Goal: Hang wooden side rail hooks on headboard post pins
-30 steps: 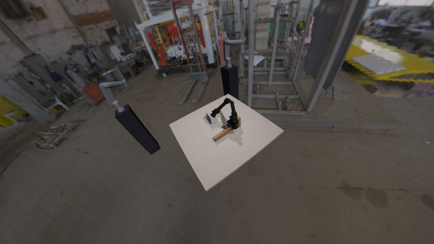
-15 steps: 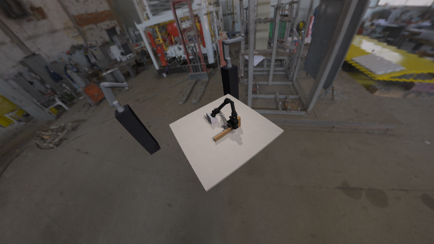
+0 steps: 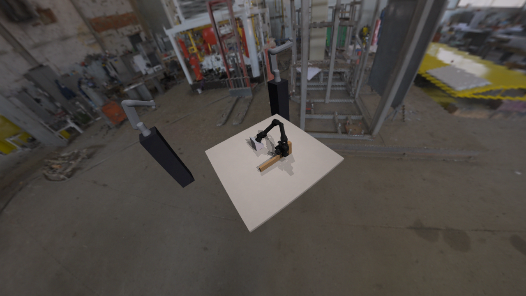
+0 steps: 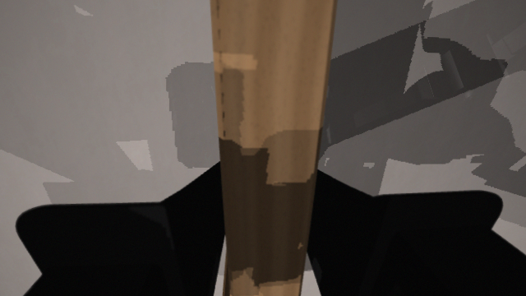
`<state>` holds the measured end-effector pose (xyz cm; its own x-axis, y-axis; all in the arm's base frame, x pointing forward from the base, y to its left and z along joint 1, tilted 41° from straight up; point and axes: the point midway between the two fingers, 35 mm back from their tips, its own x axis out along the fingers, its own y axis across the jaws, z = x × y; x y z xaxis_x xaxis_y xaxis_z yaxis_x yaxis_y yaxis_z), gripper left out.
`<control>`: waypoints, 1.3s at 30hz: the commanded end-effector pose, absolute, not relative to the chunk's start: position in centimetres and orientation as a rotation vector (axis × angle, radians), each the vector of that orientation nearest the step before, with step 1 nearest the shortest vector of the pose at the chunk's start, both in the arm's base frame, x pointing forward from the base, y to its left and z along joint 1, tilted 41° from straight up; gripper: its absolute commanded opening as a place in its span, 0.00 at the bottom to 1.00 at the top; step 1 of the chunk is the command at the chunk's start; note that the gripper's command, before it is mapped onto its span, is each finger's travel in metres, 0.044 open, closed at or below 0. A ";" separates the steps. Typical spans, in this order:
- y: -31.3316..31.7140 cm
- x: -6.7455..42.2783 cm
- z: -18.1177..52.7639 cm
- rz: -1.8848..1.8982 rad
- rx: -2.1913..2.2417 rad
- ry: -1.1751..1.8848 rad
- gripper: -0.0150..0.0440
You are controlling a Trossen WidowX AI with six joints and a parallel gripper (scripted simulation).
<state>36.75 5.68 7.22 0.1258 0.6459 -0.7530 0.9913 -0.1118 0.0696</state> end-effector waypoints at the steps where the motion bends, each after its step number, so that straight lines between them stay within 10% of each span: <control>1: 5.7 36.8 7.2 -0.757 1.830 1.580 0.25; 24: 6.0 36.9 6.9 -0.757 1.830 1.580 0.25; 39: 5.0 36.7 7.9 -0.764 1.828 1.579 0.92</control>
